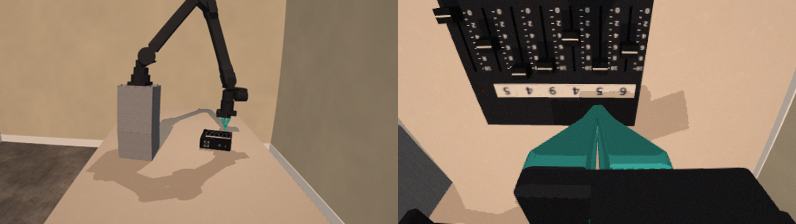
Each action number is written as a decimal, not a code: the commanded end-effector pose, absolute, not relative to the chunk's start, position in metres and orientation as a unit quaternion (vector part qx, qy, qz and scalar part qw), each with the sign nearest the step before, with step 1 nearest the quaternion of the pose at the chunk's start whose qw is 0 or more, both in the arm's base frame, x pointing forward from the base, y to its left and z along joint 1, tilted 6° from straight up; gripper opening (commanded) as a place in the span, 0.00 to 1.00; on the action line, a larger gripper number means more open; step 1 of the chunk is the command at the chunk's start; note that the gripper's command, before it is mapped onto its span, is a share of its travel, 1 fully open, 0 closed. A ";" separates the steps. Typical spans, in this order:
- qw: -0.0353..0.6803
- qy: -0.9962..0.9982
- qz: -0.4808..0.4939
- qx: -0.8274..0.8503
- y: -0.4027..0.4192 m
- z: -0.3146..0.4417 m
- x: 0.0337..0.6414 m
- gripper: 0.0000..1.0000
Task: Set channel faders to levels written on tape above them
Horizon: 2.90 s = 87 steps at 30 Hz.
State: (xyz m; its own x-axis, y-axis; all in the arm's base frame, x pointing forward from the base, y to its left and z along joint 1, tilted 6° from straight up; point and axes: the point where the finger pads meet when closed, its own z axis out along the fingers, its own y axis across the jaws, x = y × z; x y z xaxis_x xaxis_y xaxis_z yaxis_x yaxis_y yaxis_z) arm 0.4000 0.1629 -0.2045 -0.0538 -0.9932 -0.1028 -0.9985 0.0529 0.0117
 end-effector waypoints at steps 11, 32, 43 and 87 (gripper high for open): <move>0.050 0.728 0.034 -0.682 0.167 -0.194 0.413 0.00; 0.048 0.727 0.035 -0.684 0.170 -0.208 0.415 0.00; 0.046 0.726 0.035 -0.685 0.172 -0.216 0.412 0.00; 0.046 0.726 0.035 -0.686 0.174 -0.226 0.412 0.00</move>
